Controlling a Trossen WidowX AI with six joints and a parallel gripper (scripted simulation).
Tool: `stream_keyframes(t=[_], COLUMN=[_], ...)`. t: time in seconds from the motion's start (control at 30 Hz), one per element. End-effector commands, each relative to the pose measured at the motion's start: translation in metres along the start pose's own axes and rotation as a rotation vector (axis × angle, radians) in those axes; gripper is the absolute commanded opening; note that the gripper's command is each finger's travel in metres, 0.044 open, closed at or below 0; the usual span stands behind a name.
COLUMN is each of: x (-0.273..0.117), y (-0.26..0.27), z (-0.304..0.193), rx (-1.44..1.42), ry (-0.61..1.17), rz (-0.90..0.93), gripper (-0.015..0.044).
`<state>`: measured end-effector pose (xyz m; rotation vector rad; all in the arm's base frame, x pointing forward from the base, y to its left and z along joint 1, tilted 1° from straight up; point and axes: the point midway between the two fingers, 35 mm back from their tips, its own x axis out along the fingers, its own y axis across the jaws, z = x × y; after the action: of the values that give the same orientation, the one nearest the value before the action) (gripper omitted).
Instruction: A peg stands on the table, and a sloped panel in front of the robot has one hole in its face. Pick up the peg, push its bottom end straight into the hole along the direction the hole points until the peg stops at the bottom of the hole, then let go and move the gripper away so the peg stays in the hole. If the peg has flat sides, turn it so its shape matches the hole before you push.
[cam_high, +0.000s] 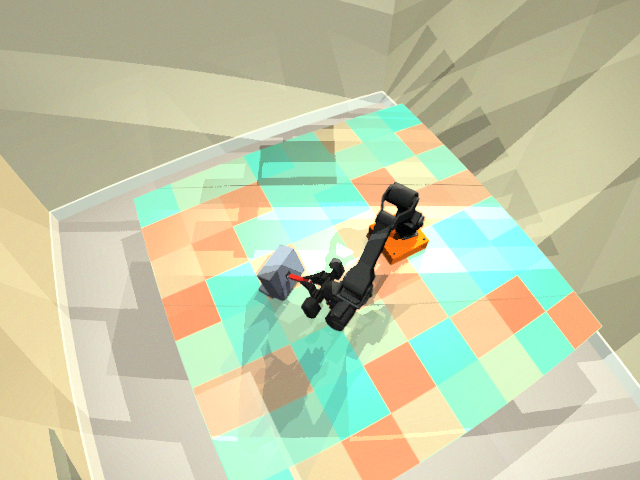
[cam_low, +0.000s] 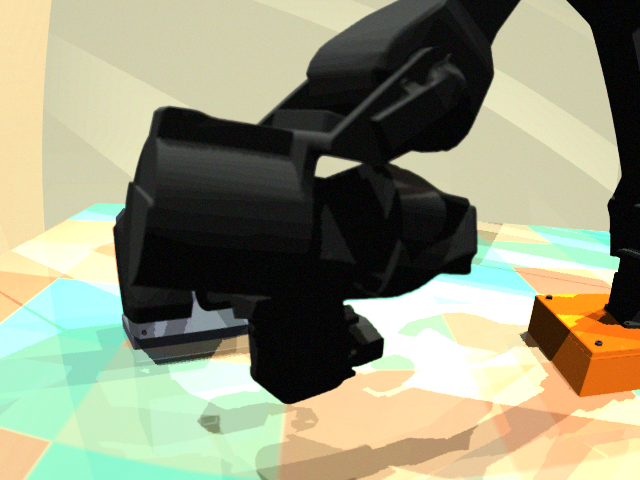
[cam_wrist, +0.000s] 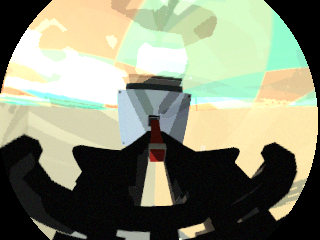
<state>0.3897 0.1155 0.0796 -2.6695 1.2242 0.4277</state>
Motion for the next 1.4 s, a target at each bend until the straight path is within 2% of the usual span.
stream_keyframes(t=[0.0,1.37], x=[0.001,0.025], y=[0.001,0.003], z=[0.000,0.000], rx=[0.000,0.000], ry=[-0.001,0.001], rz=[0.000,0.000], gripper=[0.0000,0.0000])
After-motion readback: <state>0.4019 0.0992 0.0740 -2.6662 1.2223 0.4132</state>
